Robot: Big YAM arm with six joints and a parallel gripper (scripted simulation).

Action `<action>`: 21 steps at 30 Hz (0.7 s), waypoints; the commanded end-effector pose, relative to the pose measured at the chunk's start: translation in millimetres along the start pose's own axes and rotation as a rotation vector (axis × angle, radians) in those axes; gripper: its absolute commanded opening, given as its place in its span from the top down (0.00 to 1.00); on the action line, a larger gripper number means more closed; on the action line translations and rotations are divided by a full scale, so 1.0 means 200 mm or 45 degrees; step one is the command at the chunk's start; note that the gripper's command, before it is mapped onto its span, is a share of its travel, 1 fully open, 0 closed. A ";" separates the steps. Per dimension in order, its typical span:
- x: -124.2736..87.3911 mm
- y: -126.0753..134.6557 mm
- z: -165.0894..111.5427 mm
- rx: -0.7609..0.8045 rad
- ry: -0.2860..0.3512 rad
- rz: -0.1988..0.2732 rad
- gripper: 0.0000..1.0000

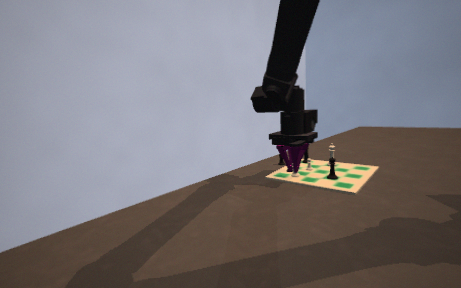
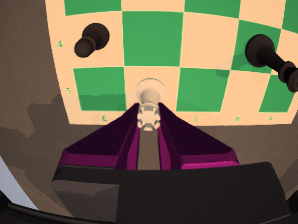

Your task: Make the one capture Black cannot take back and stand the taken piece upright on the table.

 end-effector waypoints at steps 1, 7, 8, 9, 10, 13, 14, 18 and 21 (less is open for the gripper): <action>0.00 0.00 0.03 0.031 -0.007 0.000 1.00; 0.00 0.00 0.03 0.031 -0.006 0.000 1.00; 0.00 0.00 0.03 0.031 -0.006 0.000 1.00; 0.00 0.00 0.03 0.031 -0.006 0.000 1.00; 0.00 0.00 0.03 0.031 -0.006 0.000 1.00; 0.00 0.00 0.03 0.031 -0.006 0.000 1.00; 0.00 0.00 0.03 0.031 -0.006 0.000 1.00; 0.00 0.00 0.03 0.031 -0.006 0.000 1.00; 0.01 -0.01 0.03 0.031 -0.006 -0.004 1.00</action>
Point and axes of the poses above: the point where the finger pads meet when closed, its own x axis out along the fingers, its own y axis across the jaws, z = x × y, the point moved 5 cm from there along -x, back along the fingers, and after that the axes turned 10 degrees about -x, right-handed, at the moved point
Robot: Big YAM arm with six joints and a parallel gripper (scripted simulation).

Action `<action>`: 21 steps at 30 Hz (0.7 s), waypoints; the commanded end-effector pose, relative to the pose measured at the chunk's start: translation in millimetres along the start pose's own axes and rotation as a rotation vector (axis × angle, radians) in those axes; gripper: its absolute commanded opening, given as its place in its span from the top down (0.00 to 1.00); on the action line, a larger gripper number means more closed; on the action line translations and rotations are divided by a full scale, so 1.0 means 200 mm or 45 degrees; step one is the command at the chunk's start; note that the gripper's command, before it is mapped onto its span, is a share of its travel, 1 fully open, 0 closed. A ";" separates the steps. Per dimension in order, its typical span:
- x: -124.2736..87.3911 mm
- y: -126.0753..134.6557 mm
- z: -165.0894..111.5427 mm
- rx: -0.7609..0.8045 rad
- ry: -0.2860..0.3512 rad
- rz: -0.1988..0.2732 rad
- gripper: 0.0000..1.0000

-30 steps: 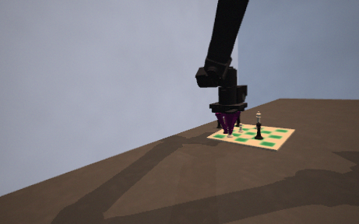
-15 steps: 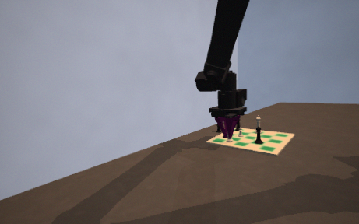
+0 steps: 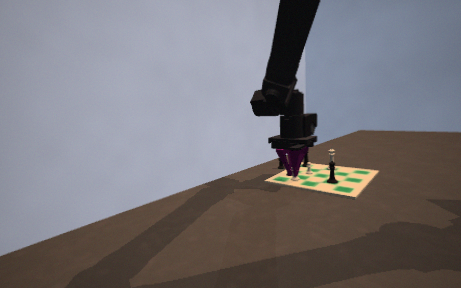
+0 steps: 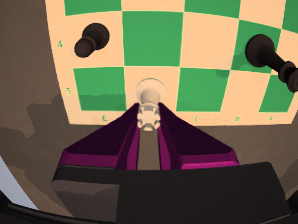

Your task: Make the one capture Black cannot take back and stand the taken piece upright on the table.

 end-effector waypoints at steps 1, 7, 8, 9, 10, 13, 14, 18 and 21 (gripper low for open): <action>0.01 -0.02 0.03 0.030 -0.005 -0.006 1.00; 0.01 -0.01 -0.01 -0.003 -0.005 0.000 1.00; 0.01 -0.01 -0.01 -0.003 -0.005 0.000 1.00; 0.01 -0.01 -0.01 -0.003 -0.005 0.000 1.00; 0.00 0.02 -0.02 -0.020 -0.007 0.011 1.00; -0.01 0.02 -0.02 -0.021 -0.008 0.013 1.00; -0.01 0.02 -0.02 -0.021 -0.008 0.013 1.00; -0.01 0.02 -0.02 -0.020 -0.008 0.013 1.00; -0.01 0.02 -0.02 -0.020 -0.008 0.013 1.00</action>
Point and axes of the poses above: the point where the finger pads meet when closed, its own x axis out along the fingers, its own y axis across the jaws, z = x × y, the point moved 5 cm from there along -x, back along the fingers, and after that the axes turned 10 degrees about -x, right-handed, at the moved point
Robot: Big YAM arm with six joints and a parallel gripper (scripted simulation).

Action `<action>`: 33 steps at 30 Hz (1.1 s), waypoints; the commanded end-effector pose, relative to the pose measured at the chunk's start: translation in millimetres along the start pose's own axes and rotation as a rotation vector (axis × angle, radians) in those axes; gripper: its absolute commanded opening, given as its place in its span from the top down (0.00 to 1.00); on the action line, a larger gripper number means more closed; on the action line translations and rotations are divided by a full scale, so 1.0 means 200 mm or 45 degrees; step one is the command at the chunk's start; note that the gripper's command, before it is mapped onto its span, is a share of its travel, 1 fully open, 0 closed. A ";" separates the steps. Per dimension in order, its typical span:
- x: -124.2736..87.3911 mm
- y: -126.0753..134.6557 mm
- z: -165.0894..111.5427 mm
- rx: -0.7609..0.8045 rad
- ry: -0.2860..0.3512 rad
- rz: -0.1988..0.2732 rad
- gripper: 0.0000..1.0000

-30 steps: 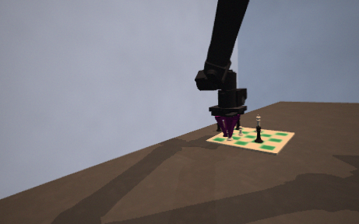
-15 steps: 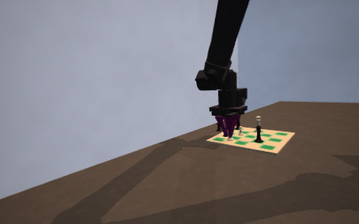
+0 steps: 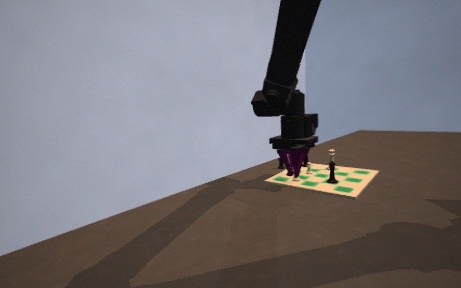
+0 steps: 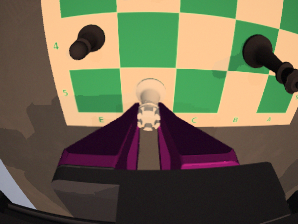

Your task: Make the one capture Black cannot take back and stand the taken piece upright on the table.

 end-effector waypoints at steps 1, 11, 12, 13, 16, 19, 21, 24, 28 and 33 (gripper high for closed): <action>-0.02 0.03 -0.02 -0.024 -0.009 0.017 1.00; -0.02 0.03 -0.02 -0.024 -0.009 0.017 1.00; -0.02 0.03 -0.02 -0.024 -0.009 0.017 1.00; -0.02 0.03 -0.02 -0.024 -0.009 0.017 1.00; -0.02 0.04 -0.03 -0.033 -0.009 0.017 1.00; -0.02 0.05 -0.04 -0.048 -0.010 0.021 1.00; -0.03 0.05 -0.04 -0.052 -0.011 0.024 1.00; -0.04 0.06 -0.04 -0.060 -0.013 0.030 1.00; -0.04 0.07 -0.06 -0.073 -0.012 0.030 1.00; -0.04 0.08 -0.05 -0.071 -0.013 0.033 1.00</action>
Point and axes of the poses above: the point where the finger pads meet when closed, its own x axis out along the fingers, its own y axis across the jaws, z = x × y, the point moved 5 cm from there along -x, back along the fingers, and after that the axes turned 10 degrees about -x, right-handed, at the moved point
